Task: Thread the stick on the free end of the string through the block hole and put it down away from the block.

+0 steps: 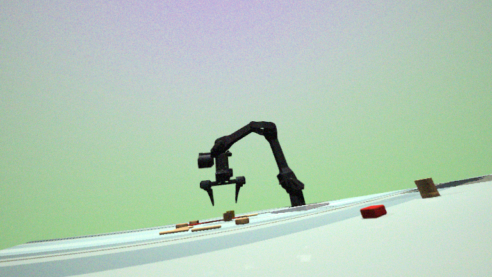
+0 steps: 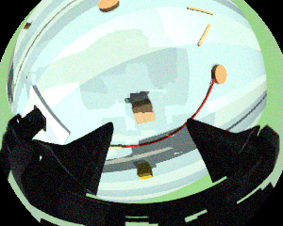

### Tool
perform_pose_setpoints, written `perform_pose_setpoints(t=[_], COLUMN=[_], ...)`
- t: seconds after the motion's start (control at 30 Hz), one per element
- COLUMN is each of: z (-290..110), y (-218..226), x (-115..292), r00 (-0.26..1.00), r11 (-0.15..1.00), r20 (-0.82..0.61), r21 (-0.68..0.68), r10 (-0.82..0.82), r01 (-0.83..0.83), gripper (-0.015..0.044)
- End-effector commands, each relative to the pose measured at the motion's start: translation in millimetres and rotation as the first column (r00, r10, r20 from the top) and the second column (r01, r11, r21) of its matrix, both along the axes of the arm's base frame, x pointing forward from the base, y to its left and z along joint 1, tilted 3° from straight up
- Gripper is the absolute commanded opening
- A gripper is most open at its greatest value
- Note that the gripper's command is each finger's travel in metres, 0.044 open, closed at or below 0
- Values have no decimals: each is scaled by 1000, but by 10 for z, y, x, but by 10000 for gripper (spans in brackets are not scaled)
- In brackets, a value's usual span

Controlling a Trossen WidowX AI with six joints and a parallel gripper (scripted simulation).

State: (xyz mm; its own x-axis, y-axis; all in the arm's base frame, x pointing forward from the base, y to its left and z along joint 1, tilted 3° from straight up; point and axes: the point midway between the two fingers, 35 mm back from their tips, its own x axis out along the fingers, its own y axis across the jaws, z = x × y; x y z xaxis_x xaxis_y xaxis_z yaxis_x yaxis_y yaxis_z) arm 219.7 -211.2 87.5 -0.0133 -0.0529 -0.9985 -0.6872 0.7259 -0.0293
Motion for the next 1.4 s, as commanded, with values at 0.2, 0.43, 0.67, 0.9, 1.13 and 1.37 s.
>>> perform_pose_setpoints(t=[0.2, 0.43, 0.67, 0.9, 1.13, 1.37], z=[-9, 0, 1, 1, 1, 1], y=[-16, -12, -10, -10, -10, -10], x=[-1, 6, 11, 11, 11, 11], r00=[1000, 1000, 1000, 1000, 1000, 1000], r11=[1000, 1000, 1000, 1000, 1000, 1000], r20=[-17, -17, -12, -12, -12, -12], r21=[0, 0, 1, 1, 1, 1], r10=[26, 26, 20, 20, 20, 20], r01=[-26, -26, -20, -20, -20, -20], gripper=[440, 282, 236, 210, 26, 0])
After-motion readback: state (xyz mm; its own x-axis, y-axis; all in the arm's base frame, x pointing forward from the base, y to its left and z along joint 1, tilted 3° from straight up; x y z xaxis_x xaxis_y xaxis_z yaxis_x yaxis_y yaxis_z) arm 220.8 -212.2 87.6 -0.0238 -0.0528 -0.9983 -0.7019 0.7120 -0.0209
